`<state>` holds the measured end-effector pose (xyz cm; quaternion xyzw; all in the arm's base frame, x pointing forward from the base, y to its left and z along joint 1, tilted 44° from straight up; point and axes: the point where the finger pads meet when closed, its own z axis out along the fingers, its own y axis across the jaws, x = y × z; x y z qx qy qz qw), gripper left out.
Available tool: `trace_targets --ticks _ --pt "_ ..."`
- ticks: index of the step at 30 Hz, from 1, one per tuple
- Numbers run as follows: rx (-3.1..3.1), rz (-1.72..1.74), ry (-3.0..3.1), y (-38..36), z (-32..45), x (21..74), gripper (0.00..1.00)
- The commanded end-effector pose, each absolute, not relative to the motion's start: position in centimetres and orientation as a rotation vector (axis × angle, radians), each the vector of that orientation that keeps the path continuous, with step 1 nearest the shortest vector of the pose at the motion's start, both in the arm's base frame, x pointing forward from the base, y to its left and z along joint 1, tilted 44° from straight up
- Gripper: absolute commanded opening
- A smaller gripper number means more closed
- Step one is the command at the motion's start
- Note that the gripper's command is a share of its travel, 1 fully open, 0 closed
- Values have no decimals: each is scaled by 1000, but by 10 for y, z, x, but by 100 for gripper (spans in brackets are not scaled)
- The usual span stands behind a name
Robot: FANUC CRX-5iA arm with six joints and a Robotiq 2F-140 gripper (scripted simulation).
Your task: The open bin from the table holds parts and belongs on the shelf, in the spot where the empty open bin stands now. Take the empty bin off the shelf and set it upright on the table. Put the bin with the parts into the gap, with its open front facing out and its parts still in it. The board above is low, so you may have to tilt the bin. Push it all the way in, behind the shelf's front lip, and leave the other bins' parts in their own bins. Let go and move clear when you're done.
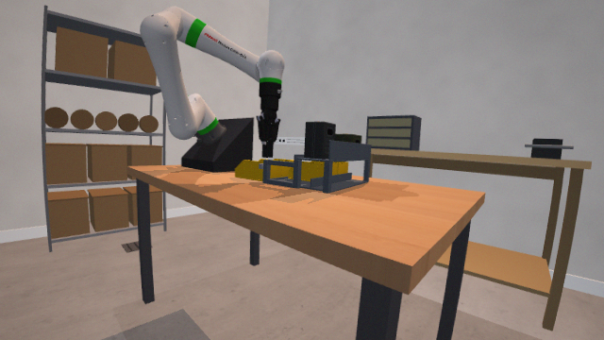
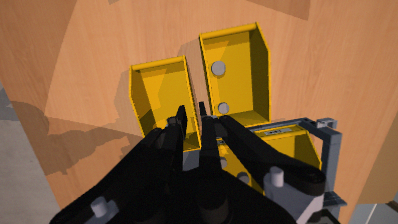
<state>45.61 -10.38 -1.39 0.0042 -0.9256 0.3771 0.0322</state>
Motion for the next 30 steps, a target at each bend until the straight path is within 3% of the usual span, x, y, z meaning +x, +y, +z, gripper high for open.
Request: trace_targets --ticks 1,30 --pt "15 1161 -2851 -103 -14 457 24" --pt "15 1161 -2851 -107 -18 456 24"
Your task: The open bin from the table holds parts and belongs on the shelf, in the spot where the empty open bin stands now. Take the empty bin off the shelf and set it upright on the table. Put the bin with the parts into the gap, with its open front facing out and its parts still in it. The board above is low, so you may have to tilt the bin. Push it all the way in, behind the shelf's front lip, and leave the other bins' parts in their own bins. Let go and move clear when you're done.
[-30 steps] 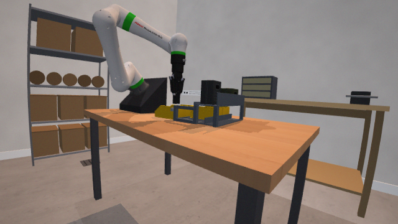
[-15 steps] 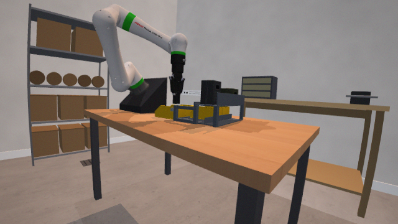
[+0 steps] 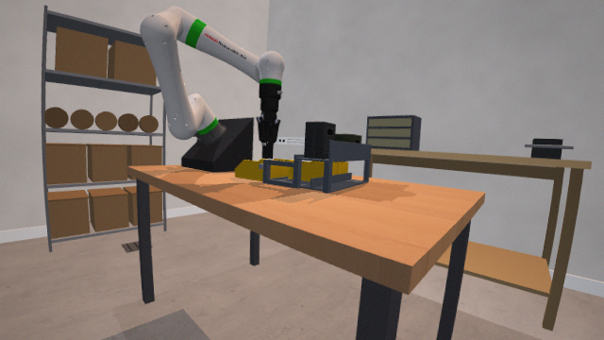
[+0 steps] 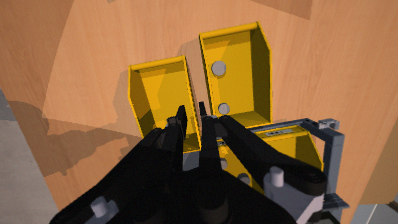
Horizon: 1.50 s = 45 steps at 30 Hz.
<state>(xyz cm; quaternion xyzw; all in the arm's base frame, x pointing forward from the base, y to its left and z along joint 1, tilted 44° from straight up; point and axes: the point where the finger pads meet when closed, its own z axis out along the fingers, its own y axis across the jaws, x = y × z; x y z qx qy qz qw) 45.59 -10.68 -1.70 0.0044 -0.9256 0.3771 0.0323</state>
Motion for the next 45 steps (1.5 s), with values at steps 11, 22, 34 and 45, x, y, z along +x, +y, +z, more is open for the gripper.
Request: trace_targets --ticks 11,22,34,45 --pt "15 1161 -2851 -116 -27 456 24" --pt "15 1161 -2851 -127 -38 455 24" --pt "15 1161 -2851 -133 -44 454 24" --pt "15 1161 -2851 -133 -44 454 24"
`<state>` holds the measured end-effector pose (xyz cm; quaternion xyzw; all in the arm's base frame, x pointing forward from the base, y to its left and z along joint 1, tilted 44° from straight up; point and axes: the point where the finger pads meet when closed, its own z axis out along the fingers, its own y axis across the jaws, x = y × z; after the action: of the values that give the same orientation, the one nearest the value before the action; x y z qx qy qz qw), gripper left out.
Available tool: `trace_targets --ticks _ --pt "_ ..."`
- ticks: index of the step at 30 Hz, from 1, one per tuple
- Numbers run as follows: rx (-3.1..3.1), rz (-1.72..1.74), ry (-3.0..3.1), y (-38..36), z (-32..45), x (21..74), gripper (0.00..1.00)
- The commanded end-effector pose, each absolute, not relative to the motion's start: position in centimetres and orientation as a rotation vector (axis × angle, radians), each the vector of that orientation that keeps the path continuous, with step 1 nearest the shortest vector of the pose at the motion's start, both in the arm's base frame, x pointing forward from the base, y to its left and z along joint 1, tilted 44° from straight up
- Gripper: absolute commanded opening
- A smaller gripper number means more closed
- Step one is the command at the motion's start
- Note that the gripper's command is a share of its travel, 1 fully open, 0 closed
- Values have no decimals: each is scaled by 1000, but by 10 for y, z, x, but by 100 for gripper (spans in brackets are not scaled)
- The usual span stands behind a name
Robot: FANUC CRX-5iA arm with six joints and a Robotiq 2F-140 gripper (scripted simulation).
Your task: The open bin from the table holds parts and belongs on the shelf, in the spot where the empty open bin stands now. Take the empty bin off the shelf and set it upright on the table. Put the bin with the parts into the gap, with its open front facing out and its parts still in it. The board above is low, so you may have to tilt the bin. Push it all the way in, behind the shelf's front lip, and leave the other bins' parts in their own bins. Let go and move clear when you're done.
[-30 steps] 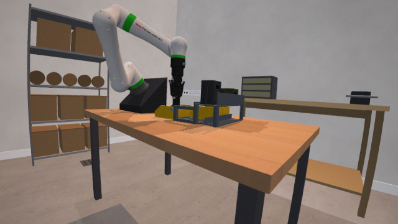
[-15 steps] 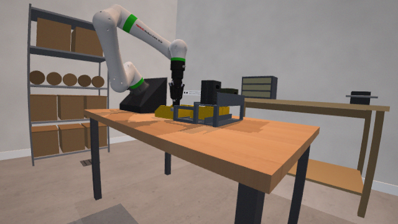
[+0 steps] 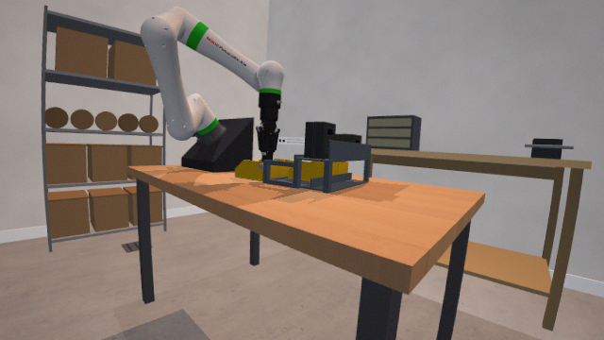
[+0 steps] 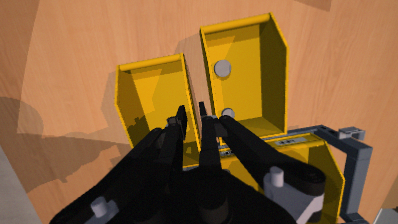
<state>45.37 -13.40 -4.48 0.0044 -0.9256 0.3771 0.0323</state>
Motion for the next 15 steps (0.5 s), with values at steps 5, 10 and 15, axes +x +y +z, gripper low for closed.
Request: trace_targets --ticks 5,10,15 --pt "15 1161 -2851 -133 -44 454 24" --pt "15 1161 -2851 -133 -44 454 10" --pt "15 1161 -2851 -133 -44 454 10"
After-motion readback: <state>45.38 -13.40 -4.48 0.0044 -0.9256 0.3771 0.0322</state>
